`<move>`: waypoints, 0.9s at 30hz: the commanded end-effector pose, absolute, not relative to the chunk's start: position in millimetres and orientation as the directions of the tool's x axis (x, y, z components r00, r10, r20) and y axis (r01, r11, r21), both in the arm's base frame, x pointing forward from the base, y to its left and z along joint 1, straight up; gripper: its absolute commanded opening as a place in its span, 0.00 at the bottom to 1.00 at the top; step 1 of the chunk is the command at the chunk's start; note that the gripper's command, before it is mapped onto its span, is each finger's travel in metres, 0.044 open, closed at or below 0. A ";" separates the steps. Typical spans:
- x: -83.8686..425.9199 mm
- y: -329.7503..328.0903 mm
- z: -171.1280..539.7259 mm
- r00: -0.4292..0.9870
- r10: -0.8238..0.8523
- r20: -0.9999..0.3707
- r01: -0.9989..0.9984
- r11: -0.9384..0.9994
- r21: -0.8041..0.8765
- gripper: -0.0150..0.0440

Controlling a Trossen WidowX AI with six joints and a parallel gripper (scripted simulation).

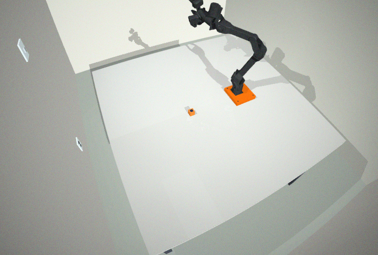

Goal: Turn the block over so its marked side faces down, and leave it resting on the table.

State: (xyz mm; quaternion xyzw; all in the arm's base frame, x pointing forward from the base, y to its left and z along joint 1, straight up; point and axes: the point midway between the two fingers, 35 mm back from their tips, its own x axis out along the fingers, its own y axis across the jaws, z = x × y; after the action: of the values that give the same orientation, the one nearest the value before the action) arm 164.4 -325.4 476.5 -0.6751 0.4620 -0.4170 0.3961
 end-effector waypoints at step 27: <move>391.2 -63.5 169.3 0.397 -0.145 -0.906 -0.178 0.957 -0.231 1.00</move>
State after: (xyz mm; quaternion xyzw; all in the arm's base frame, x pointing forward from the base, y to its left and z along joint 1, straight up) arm 394.1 -115.6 203.9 -0.2413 0.4854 -0.0213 0.8401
